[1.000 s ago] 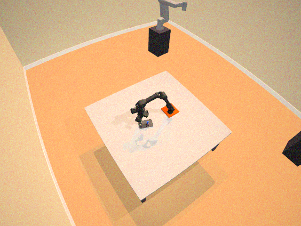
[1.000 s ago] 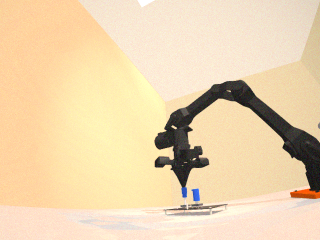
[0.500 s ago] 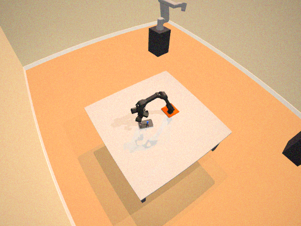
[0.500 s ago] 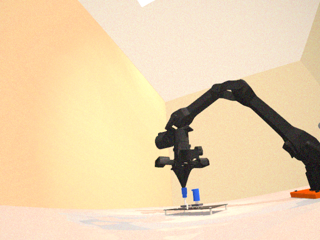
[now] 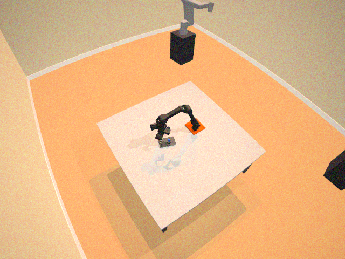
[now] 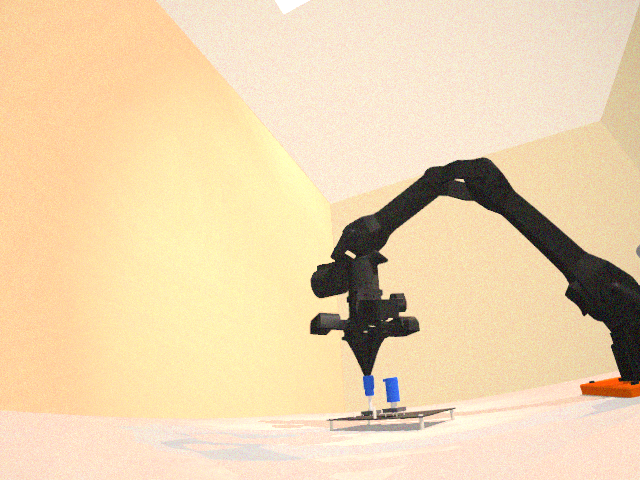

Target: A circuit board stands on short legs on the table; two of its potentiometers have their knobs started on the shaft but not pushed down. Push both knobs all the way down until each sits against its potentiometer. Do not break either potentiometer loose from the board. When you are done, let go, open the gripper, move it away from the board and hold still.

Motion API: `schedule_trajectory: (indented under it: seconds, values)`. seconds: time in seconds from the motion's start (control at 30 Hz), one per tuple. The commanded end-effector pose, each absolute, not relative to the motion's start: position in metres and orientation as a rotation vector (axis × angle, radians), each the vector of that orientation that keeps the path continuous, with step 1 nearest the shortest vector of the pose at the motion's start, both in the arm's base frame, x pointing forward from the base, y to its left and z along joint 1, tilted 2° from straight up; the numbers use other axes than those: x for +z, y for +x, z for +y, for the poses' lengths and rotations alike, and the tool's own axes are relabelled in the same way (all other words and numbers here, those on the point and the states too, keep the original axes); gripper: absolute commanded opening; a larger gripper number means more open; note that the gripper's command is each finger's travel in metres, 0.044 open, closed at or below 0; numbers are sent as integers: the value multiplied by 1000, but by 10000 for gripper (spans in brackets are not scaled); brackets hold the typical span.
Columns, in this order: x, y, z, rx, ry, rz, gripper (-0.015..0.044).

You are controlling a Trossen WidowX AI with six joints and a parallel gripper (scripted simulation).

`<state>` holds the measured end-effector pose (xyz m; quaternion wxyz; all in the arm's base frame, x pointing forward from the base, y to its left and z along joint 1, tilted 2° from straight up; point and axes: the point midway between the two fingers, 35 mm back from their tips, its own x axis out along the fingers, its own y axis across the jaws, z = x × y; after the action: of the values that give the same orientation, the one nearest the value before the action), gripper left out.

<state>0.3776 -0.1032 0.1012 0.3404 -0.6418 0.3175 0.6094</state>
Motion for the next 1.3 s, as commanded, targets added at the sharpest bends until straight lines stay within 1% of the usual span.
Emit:
schedule_trajectory:
  seconds: [0.0, 1.27]
  values:
    - [74, 380, -104, 1621, -1646, 835, 0]
    - [62, 380, -104, 1621, -1646, 834, 0]
